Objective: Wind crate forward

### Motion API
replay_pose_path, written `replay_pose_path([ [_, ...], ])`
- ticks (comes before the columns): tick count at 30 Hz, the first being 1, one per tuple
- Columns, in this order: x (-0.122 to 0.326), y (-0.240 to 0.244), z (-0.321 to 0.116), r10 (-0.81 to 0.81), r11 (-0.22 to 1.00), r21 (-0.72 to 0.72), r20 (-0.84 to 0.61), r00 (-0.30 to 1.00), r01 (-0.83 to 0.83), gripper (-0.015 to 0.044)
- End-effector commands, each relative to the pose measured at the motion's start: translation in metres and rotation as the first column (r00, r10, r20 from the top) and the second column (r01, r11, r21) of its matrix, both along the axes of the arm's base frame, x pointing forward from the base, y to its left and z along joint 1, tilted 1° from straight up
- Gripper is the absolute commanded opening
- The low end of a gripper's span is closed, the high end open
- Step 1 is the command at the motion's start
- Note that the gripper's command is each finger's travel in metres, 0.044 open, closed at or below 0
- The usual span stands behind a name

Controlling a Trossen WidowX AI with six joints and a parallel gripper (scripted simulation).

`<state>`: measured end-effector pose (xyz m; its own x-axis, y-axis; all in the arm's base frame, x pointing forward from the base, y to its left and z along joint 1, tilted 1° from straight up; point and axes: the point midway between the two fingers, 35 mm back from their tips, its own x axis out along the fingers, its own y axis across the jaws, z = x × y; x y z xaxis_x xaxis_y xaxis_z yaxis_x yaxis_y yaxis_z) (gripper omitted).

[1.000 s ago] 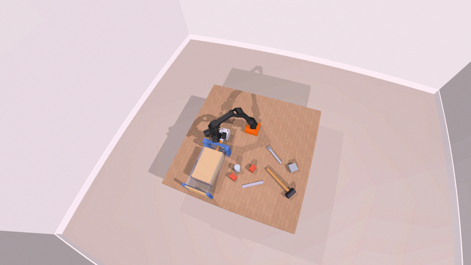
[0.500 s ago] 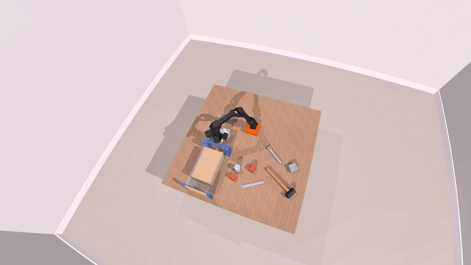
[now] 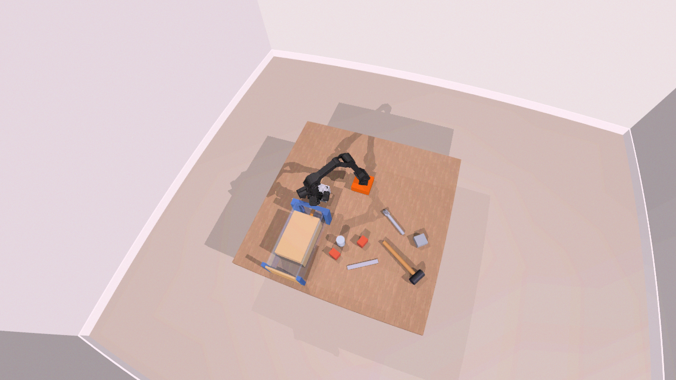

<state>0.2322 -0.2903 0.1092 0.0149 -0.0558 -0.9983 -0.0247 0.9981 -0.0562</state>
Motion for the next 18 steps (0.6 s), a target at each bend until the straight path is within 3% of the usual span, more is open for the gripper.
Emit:
replay_pose_path([
  [1,0.001,0.018,-0.003,0.012,0.999,0.038,-0.005,1.0,-0.012,0.0],
  [18,-0.002,0.037,-0.004,0.012,0.999,0.04,-0.005,1.0,-0.012,0.0],
])
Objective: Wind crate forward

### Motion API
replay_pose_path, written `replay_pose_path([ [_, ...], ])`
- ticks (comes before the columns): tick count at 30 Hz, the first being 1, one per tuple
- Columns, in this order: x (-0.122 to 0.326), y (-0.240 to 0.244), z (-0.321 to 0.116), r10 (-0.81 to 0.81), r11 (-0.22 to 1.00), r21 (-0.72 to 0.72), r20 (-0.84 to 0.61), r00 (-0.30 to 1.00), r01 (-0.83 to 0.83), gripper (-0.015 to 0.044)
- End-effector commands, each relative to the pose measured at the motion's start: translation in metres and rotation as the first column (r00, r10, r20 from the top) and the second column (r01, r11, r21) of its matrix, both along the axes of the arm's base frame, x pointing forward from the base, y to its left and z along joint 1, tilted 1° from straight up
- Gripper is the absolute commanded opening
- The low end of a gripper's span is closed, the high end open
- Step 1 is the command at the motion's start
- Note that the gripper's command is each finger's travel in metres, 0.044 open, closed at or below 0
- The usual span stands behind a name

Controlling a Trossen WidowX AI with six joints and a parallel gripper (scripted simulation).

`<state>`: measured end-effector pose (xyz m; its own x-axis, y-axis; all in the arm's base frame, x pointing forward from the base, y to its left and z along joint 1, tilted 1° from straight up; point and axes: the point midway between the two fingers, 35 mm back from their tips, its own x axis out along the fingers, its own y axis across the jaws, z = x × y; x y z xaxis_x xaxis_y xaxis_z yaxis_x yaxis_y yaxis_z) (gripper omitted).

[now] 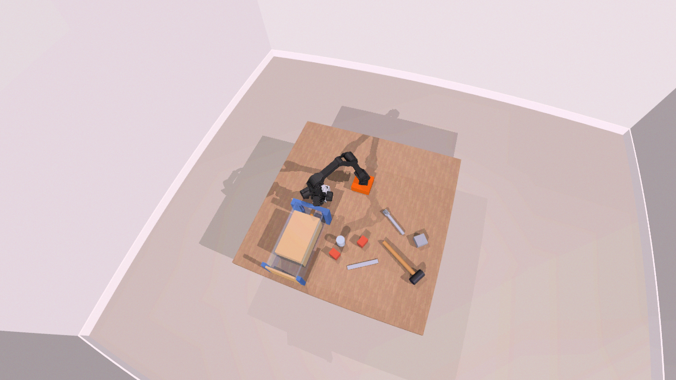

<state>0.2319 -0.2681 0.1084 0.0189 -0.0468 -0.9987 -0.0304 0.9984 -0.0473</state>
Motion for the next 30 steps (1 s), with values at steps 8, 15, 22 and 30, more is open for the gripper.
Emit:
replay_pose_path([
  [8,-0.004,0.023,-0.003,0.007,0.999,0.031,-0.009,1.0,-0.006,0.0],
  [15,-0.007,0.029,-0.003,0.007,0.999,0.032,-0.009,1.0,-0.006,0.0],
  [22,-0.011,0.036,-0.004,0.007,0.999,0.033,-0.01,1.0,-0.006,0.0],
  [30,-0.015,0.044,-0.004,0.007,0.999,0.033,-0.01,1.0,-0.006,0.0],
])
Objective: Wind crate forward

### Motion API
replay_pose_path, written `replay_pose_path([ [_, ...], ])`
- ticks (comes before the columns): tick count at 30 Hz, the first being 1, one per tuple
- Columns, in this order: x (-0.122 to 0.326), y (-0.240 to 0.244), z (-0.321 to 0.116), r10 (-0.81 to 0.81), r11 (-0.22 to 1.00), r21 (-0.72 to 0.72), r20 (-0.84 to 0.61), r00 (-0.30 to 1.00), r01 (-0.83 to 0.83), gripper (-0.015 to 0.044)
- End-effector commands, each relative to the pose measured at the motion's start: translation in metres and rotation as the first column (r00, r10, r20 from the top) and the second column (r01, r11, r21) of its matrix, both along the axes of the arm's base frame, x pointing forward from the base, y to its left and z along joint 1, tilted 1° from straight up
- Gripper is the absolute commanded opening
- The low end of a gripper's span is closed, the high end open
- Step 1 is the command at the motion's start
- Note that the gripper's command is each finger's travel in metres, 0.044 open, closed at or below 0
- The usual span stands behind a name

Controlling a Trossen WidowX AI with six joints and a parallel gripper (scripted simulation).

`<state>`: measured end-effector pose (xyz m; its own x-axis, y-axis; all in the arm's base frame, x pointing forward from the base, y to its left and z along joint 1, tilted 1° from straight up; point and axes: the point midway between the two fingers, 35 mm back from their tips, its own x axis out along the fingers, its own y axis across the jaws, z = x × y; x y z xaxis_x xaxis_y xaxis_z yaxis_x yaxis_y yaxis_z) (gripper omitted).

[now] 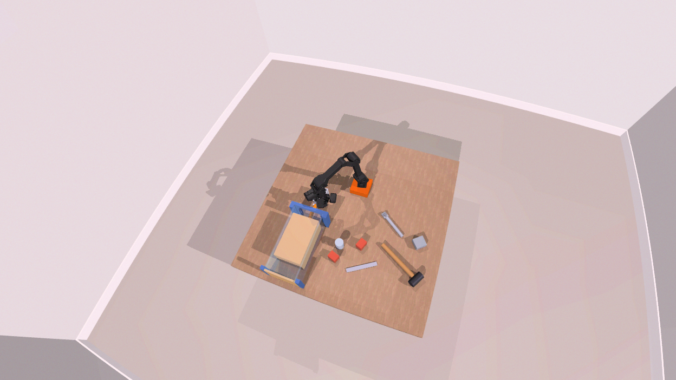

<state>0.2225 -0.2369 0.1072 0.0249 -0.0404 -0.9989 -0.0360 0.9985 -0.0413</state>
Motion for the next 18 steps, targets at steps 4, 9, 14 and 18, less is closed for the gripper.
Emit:
replay_pose_path([
  [4,-0.009,0.016,-0.003,0.001,1.0,0.027,-0.016,1.0,-0.001,0.0],
  [9,-0.012,0.02,-0.003,0.001,1.0,0.028,-0.016,1.0,-0.001,0.0],
  [14,-0.016,0.024,-0.003,0.001,1.0,0.028,-0.017,1.0,-0.001,0.0],
  [18,-0.019,0.027,-0.003,0.001,1.0,0.028,-0.017,1.0,-0.001,0.0],
])
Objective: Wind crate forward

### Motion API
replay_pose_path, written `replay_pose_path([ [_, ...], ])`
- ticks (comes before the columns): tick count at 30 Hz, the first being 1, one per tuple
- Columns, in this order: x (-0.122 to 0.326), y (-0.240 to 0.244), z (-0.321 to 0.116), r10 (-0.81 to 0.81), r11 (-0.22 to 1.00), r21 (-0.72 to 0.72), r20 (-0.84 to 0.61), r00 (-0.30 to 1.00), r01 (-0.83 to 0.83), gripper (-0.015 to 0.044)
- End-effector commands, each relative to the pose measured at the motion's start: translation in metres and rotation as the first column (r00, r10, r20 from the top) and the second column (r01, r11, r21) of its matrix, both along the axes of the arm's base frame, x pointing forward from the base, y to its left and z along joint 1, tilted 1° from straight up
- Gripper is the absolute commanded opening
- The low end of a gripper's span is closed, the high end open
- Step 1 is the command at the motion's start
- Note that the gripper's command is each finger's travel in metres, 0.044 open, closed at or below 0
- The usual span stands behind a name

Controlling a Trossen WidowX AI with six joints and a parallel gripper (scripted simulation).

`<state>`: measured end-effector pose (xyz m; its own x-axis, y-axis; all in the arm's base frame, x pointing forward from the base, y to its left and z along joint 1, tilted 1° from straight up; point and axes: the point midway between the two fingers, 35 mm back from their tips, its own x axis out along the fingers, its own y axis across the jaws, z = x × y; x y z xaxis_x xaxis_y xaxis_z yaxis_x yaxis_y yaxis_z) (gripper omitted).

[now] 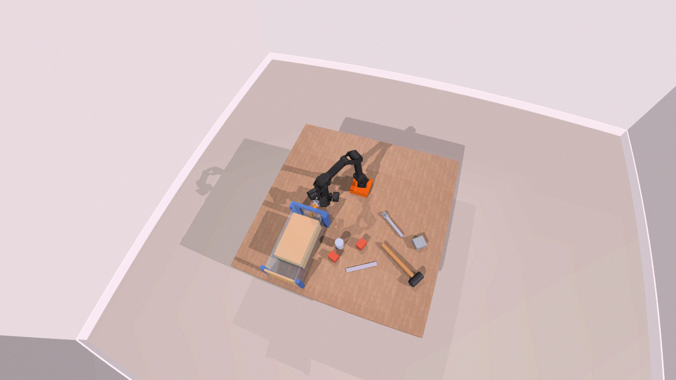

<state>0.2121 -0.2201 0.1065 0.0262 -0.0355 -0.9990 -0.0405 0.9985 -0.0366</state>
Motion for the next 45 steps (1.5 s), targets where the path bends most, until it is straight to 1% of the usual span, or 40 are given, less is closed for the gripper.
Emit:
replay_pose_path([
  [1,-0.009,0.011,-0.003,-0.004,1.0,0.024,-0.018,1.0,0.004,0.0],
  [45,-0.05,0.034,-0.004,-0.003,1.0,0.025,-0.022,1.0,0.004,0.0],
])
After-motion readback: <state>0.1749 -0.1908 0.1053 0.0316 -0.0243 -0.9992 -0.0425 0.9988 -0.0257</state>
